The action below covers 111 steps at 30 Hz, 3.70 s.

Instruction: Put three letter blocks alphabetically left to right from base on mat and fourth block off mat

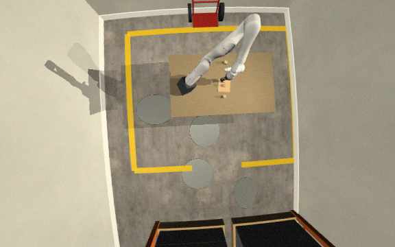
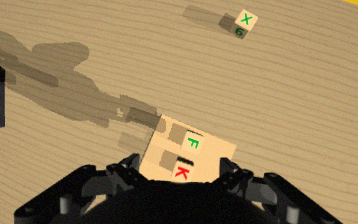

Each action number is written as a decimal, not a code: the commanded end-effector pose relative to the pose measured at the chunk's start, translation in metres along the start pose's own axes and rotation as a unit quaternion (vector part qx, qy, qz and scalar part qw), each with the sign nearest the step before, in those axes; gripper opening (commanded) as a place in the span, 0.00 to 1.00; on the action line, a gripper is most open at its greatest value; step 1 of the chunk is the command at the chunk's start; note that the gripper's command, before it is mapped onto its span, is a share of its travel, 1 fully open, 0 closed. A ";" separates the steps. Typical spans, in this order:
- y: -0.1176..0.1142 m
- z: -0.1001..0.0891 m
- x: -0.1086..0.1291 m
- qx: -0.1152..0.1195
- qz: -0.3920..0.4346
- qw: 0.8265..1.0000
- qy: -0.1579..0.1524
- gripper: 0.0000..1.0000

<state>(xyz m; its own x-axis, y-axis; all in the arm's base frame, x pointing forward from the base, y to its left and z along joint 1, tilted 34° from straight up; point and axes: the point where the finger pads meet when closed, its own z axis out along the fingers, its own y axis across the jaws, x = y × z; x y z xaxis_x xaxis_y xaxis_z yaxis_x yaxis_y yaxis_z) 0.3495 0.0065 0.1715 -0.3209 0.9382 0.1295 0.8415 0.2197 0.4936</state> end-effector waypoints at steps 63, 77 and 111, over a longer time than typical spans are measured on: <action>0.092 0.005 0.208 0.025 -0.956 0.292 -0.029 1.00; 0.098 0.003 0.220 0.019 -0.966 0.255 -0.038 1.00; 0.098 0.003 0.220 0.019 -0.966 0.255 -0.038 0.67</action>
<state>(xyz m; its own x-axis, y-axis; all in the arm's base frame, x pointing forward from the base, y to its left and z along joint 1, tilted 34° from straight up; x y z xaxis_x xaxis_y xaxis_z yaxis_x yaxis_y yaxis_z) 0.3627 0.2349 0.2452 -0.1449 -0.9288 -0.3410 -0.8519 0.2924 -0.4345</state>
